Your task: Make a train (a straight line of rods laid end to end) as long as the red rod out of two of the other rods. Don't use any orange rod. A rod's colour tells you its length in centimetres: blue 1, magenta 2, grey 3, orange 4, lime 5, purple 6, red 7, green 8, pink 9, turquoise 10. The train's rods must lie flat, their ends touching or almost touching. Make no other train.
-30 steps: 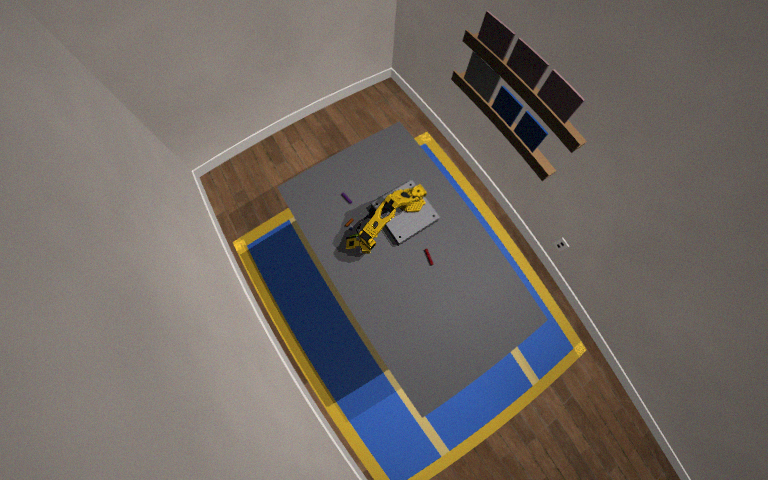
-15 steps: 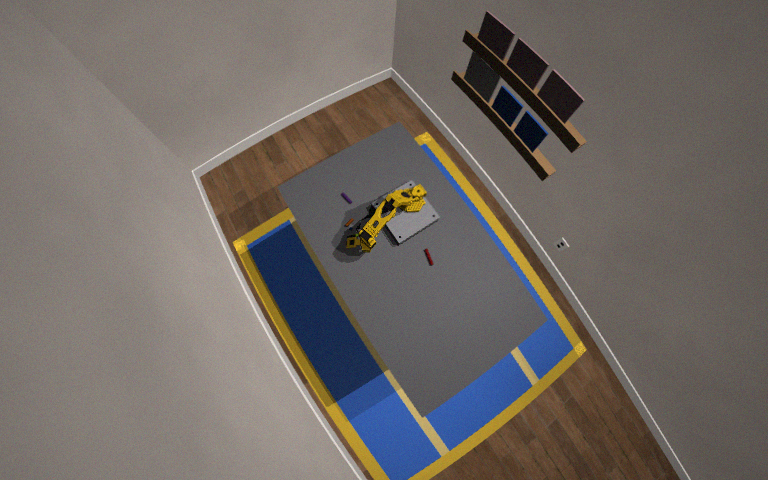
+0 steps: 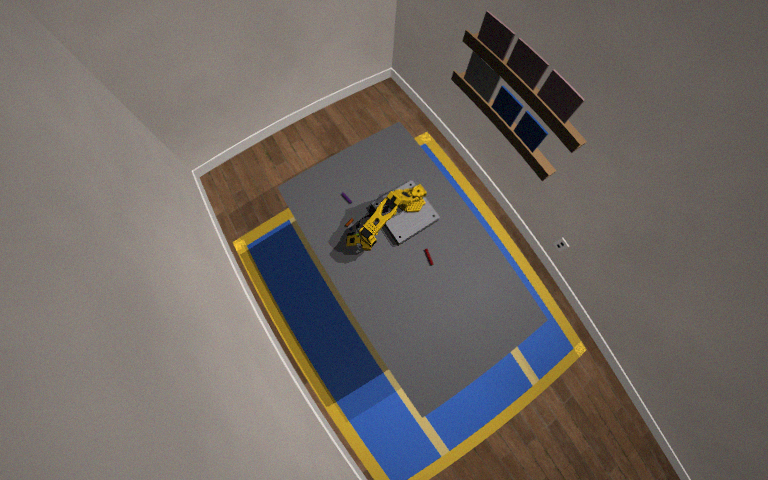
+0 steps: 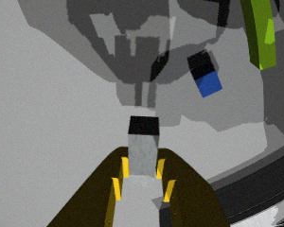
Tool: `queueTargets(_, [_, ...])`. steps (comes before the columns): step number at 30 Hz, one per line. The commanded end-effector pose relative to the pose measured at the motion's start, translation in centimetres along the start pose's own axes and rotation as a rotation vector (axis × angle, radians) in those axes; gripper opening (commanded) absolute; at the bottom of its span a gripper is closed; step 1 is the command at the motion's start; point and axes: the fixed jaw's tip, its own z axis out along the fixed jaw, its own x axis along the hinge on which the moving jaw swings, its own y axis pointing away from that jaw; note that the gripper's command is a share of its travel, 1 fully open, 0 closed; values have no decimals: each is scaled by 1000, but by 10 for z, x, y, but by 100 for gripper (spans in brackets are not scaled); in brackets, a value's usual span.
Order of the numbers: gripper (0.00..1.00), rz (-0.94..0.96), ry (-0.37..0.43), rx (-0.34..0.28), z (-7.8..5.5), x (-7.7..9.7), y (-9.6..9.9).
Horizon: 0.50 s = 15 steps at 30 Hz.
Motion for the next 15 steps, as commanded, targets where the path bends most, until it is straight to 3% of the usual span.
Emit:
queueTargets(1, [0,3,-11,-17,-6,-2,1])
queueTargets(8, [0,3,-12,-16,-5,2,2])
queueTargets(15, [0,3,-13,-15,-2,19,6])
